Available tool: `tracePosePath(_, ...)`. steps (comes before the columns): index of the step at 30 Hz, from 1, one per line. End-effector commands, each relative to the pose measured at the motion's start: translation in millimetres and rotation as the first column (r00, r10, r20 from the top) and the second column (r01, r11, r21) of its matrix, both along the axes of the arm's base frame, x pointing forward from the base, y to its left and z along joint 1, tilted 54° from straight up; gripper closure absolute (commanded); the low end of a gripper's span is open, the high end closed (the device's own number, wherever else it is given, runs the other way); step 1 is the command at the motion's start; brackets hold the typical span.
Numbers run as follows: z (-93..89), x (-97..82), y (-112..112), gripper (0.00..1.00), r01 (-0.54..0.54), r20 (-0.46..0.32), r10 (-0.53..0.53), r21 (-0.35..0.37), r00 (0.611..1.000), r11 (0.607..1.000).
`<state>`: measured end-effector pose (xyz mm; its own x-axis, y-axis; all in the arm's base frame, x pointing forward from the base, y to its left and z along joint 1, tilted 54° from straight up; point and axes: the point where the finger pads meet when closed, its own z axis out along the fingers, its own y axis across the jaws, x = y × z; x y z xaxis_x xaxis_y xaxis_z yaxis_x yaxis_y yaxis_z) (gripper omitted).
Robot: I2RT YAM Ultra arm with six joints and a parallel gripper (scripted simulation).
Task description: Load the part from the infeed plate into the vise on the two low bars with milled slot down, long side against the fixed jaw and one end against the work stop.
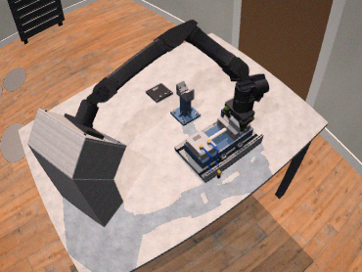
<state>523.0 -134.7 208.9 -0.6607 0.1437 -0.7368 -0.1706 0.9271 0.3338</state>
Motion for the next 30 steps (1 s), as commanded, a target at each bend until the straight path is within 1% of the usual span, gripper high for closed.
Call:
tracePosePath(1,20.0,2.8,-14.6,1.00,0.029,0.050,-0.027,-0.024,0.998,0.999)
tracePosePath(3,15.3,4.1,-15.1,1.00,0.030,0.042,-0.029,-0.021,0.999,0.999)
tracePosePath(5,15.8,4.0,-13.8,1.00,0.029,0.041,-0.028,-0.021,0.999,0.999)
tracePosePath(9,24.5,2.7,-12.8,1.00,0.027,0.058,-0.025,-0.027,0.998,0.999)
tracePosePath(30,23.5,1.8,-12.3,1.00,0.026,0.053,-0.025,-0.025,0.998,0.999)
